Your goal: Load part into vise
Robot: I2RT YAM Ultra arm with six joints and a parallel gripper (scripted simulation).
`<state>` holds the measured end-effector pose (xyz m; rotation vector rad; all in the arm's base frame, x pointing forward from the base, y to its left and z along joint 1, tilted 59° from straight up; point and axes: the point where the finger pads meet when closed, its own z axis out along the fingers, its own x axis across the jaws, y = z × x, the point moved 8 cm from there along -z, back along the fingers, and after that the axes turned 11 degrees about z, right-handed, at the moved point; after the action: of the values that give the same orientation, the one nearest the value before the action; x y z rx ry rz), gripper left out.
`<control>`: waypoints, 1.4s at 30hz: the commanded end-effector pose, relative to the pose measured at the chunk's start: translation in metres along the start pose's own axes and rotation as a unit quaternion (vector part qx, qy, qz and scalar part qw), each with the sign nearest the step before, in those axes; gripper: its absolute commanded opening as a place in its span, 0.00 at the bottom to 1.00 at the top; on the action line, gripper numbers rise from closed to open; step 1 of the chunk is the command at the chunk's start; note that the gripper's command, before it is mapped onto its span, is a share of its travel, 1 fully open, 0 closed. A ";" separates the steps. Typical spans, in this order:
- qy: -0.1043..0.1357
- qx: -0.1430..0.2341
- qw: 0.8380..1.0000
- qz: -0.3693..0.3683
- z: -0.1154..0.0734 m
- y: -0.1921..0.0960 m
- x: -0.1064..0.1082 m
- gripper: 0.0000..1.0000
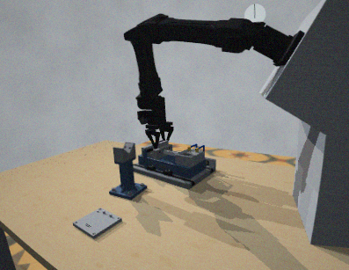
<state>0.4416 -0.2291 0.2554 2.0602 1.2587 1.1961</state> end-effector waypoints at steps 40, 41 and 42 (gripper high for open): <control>0.000 -0.025 1.000 -0.018 -0.010 0.022 0.005 0.00; 0.000 -0.025 1.000 -0.018 -0.010 0.022 0.005 0.00; 0.000 -0.025 1.000 -0.019 -0.010 0.022 0.005 0.00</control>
<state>0.4426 -0.2297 0.2597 2.0577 1.2627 1.1937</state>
